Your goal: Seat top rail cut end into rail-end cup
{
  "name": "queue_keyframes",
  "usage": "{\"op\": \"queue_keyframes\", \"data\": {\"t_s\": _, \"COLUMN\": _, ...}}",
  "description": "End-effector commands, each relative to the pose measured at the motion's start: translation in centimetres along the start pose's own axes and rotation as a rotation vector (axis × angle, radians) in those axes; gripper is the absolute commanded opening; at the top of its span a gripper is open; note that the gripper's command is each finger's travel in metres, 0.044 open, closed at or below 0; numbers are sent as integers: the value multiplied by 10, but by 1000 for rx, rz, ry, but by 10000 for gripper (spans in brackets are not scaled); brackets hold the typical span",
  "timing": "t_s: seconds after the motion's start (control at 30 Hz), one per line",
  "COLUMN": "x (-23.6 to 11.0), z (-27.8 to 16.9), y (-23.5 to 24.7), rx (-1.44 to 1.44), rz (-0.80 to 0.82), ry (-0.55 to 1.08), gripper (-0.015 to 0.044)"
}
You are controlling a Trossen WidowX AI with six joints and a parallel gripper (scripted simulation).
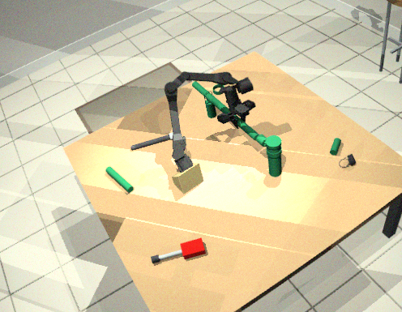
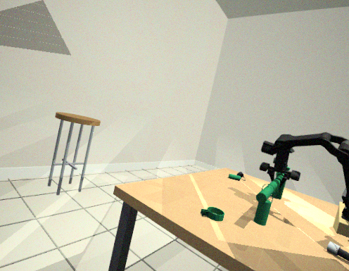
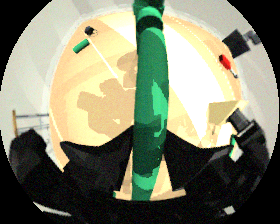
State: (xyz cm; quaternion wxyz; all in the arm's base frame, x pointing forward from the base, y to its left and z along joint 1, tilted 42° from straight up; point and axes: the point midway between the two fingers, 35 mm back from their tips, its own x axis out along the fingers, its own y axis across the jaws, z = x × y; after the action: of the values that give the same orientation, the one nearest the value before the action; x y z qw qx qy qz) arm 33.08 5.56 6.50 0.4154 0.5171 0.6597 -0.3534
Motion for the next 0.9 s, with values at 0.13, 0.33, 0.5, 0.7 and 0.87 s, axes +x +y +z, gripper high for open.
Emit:
{"op": "queue_keyframes", "data": {"t_s": 0.13, "x": -5, "z": 3, "y": 3, "rx": -1, "rz": 8, "ry": -2, "gripper": 0}}
{"op": "queue_keyframes", "data": {"t_s": 0.33, "x": -6, "z": 5, "y": 3, "rx": -1, "rz": 8, "ry": -2, "gripper": 0}}
{"op": "queue_keyframes", "data": {"t_s": 0.5, "x": -8, "z": 6, "y": 4, "rx": -1, "rz": 8, "ry": -2, "gripper": 0}}
{"op": "queue_keyframes", "data": {"t_s": 0.7, "x": -6, "z": 10, "y": 4, "rx": -2, "rz": 6, "ry": -2, "gripper": 0}}
{"op": "queue_keyframes", "data": {"t_s": 0.87, "x": -3, "z": 16, "y": 3, "rx": -3, "rz": 3, "ry": 0, "gripper": 0}}
